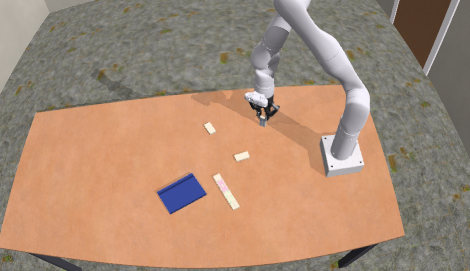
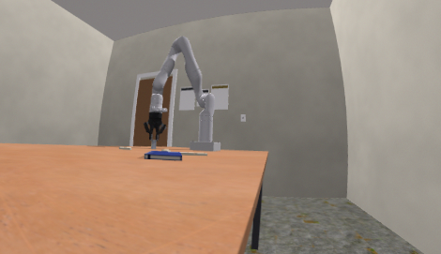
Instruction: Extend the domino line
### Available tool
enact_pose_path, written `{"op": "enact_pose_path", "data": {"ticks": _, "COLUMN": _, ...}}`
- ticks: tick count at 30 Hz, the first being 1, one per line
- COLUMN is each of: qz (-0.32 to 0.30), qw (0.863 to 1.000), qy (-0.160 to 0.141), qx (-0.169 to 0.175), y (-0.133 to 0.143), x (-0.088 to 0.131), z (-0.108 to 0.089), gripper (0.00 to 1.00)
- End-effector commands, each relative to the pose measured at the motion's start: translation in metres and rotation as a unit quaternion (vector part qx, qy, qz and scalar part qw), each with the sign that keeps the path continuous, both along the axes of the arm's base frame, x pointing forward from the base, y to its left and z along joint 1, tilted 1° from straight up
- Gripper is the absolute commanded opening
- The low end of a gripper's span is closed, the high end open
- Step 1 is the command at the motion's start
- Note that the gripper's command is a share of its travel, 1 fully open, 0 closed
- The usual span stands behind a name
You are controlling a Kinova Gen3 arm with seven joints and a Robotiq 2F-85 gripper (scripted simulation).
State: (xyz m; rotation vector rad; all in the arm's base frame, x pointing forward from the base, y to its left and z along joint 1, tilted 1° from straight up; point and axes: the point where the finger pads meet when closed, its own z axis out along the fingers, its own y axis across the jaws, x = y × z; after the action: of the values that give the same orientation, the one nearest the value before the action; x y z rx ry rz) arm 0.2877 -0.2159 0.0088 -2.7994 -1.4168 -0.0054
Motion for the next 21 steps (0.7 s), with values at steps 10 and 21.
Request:
{"op": "enact_pose_path", "data": {"ticks": 10, "qz": 0.0, "qw": 1.0, "qy": -0.004, "qx": 0.004, "y": -0.0008, "x": -0.0001, "z": 0.0004, "gripper": 0.35}}
{"op": "enact_pose_path", "data": {"ticks": 21, "qz": 0.0, "qw": 1.0, "qy": -0.007, "qx": 0.008, "y": -0.0014, "x": -0.0005, "z": 0.0004, "gripper": 0.35}}
